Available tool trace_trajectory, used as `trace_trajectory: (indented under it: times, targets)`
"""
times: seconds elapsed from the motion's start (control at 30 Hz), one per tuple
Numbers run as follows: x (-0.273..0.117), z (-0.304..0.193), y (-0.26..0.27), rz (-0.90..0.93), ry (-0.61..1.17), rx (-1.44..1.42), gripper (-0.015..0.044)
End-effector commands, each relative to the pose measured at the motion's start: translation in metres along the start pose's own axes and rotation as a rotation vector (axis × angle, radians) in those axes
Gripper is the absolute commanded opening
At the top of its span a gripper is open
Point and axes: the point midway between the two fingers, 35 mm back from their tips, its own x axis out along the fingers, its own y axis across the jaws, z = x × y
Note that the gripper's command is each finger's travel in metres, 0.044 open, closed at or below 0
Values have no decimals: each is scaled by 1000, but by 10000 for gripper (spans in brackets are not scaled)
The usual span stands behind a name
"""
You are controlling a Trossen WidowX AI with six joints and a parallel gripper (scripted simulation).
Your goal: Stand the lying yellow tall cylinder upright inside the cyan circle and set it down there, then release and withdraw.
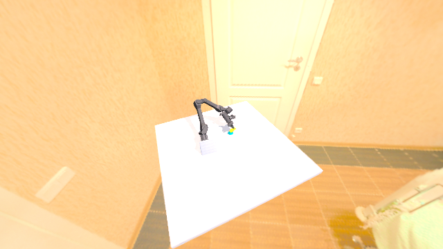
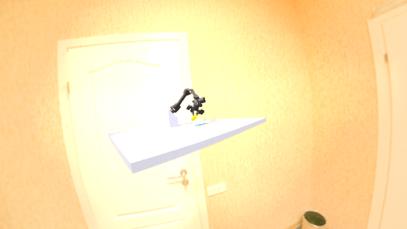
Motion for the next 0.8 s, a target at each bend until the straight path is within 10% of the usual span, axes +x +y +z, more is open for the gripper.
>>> trace_trajectory:
  times: [0.0,0.77]
  targets:
    - [0,-1,-1,-12,-30,7,105]
    - [-1,1,3,-33,-187,26,105]
